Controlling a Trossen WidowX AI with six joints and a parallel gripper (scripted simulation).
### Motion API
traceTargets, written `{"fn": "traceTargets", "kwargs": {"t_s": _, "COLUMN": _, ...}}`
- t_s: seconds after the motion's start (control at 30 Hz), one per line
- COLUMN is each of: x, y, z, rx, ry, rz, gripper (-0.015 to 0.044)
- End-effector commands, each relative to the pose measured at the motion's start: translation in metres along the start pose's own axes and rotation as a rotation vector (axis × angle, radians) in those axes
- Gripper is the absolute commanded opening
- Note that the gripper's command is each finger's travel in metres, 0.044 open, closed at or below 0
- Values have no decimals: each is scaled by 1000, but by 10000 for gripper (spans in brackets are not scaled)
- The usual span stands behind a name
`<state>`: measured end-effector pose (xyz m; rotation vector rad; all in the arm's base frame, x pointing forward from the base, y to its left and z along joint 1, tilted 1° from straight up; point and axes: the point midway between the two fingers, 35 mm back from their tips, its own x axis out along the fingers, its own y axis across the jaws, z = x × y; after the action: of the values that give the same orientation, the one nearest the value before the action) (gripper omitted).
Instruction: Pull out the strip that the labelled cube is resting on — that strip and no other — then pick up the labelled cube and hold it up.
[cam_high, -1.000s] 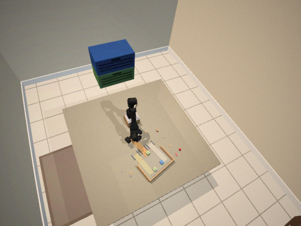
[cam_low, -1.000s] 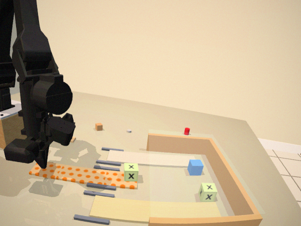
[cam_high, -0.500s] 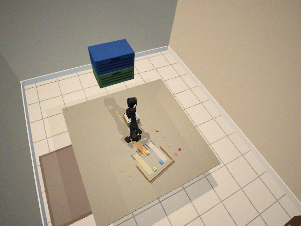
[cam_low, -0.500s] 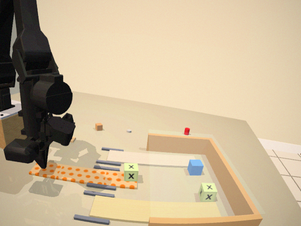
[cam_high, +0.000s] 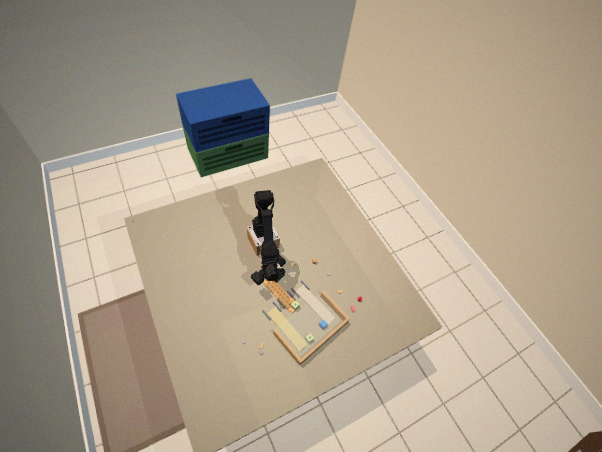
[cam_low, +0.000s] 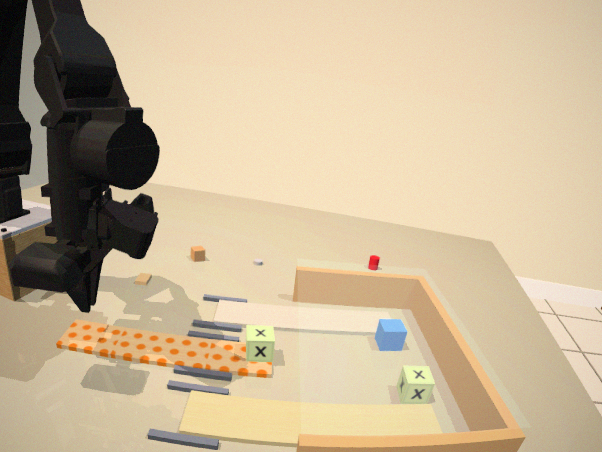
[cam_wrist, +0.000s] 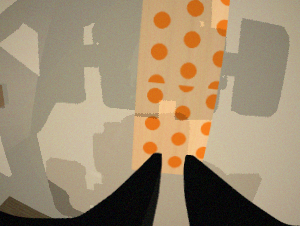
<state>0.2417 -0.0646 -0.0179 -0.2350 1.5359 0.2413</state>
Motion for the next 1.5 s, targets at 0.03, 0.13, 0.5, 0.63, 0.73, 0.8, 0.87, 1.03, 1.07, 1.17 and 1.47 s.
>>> {"fn": "traceTargets", "kwargs": {"t_s": 0.03, "x": -2, "y": 0, "z": 19, "rx": -53, "ry": 4, "rz": 1, "gripper": 184}}
{"fn": "traceTargets", "kwargs": {"t_s": 0.13, "x": -5, "y": -1, "z": 32, "rx": -53, "ry": 3, "rz": 1, "gripper": 263}}
{"fn": "traceTargets", "kwargs": {"t_s": 0.5, "x": -13, "y": -3, "z": 73, "rx": -53, "ry": -1, "rz": 1, "gripper": 440}}
{"fn": "traceTargets", "kwargs": {"t_s": 0.63, "x": -16, "y": -3, "z": 89, "rx": -53, "ry": -2, "rz": 1, "gripper": 440}}
{"fn": "traceTargets", "kwargs": {"t_s": 0.73, "x": -18, "y": -3, "z": 100, "rx": -53, "ry": -3, "rz": 1, "gripper": 440}}
{"fn": "traceTargets", "kwargs": {"t_s": 0.8, "x": -20, "y": -4, "z": 107, "rx": -53, "ry": -4, "rz": 1, "gripper": 440}}
{"fn": "traceTargets", "kwargs": {"t_s": 0.87, "x": -21, "y": -4, "z": 115, "rx": -53, "ry": -4, "rz": 1, "gripper": 440}}
{"fn": "traceTargets", "kwargs": {"t_s": 1.03, "x": -24, "y": -4, "z": 134, "rx": -53, "ry": -6, "rz": 1, "gripper": 440}}
{"fn": "traceTargets", "kwargs": {"t_s": 1.07, "x": -25, "y": -4, "z": 138, "rx": -53, "ry": -6, "rz": 1, "gripper": 440}}
{"fn": "traceTargets", "kwargs": {"t_s": 1.17, "x": -26, "y": -4, "z": 149, "rx": -53, "ry": -7, "rz": 1, "gripper": 440}}
{"fn": "traceTargets", "kwargs": {"t_s": 1.47, "x": -29, "y": -2, "z": 183, "rx": -53, "ry": -10, "rz": 1, "gripper": 440}}
